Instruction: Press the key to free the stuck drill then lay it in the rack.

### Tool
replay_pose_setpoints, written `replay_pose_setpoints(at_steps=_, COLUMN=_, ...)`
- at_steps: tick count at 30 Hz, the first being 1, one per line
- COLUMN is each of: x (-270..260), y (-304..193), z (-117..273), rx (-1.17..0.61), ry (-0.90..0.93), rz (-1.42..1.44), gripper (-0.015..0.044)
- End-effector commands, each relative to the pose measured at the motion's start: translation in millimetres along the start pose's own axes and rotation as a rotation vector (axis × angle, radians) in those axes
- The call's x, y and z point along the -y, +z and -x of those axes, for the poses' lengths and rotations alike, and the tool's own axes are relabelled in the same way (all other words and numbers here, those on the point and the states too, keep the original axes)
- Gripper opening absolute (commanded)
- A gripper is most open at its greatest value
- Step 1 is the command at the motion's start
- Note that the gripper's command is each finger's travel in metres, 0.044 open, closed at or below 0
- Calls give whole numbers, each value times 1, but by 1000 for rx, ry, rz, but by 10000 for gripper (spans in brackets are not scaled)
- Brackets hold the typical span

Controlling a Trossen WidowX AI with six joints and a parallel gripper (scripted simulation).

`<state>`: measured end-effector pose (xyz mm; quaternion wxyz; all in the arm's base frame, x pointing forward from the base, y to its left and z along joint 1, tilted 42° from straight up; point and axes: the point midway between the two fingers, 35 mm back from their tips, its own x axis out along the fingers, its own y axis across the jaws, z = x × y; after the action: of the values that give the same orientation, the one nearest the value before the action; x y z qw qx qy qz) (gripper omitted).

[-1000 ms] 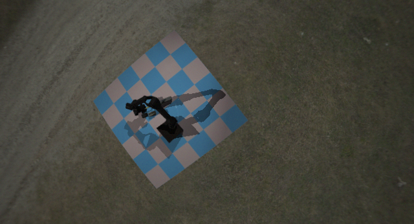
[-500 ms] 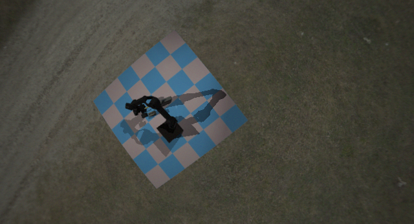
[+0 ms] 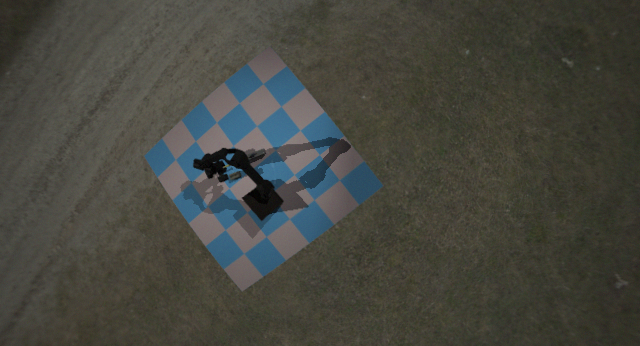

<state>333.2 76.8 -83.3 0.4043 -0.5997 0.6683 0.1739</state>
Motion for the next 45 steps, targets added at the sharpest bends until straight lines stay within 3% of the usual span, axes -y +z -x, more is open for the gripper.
replay_pose_setpoints(at_steps=1, x=0, y=0, z=3, rx=4, ry=1, rz=-4, gripper=0)
replay_pose_setpoints(at_steps=45, x=0, y=-2, z=23, rx=5, ry=2, rz=-4, gripper=0)
